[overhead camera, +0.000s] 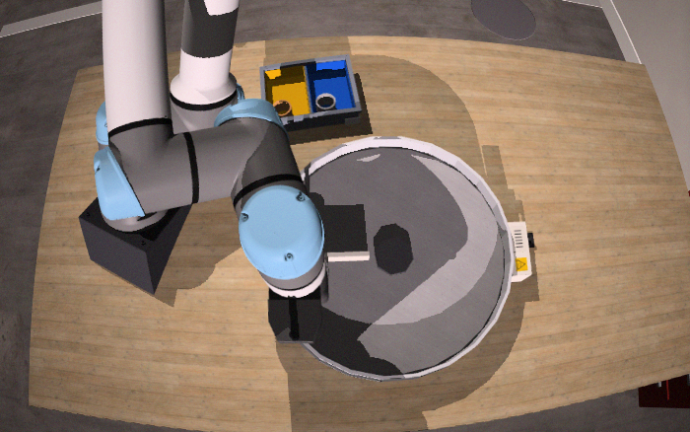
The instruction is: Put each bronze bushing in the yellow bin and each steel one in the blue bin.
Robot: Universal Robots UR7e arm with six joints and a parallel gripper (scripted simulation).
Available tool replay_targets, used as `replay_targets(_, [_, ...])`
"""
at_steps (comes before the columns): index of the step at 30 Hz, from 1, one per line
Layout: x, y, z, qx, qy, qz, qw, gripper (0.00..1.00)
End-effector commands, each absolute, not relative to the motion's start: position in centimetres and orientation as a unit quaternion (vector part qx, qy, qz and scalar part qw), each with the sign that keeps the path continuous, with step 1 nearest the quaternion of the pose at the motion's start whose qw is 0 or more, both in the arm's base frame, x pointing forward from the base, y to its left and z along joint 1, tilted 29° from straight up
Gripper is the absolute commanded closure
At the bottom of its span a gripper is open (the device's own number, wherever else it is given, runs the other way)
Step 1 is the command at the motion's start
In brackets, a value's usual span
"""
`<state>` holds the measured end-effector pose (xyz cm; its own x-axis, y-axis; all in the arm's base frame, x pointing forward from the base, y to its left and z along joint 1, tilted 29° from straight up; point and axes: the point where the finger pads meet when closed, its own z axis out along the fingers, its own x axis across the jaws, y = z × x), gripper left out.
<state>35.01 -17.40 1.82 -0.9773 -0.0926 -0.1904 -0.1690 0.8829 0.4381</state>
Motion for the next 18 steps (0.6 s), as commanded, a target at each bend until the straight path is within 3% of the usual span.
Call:
replay_targets(1, [35.1,-17.1,1.3,-0.068,0.967,0.233,0.082,0.55])
replay_targets(18, [35.2,-16.4,0.2,-0.067,0.966,0.234,0.082,0.55])
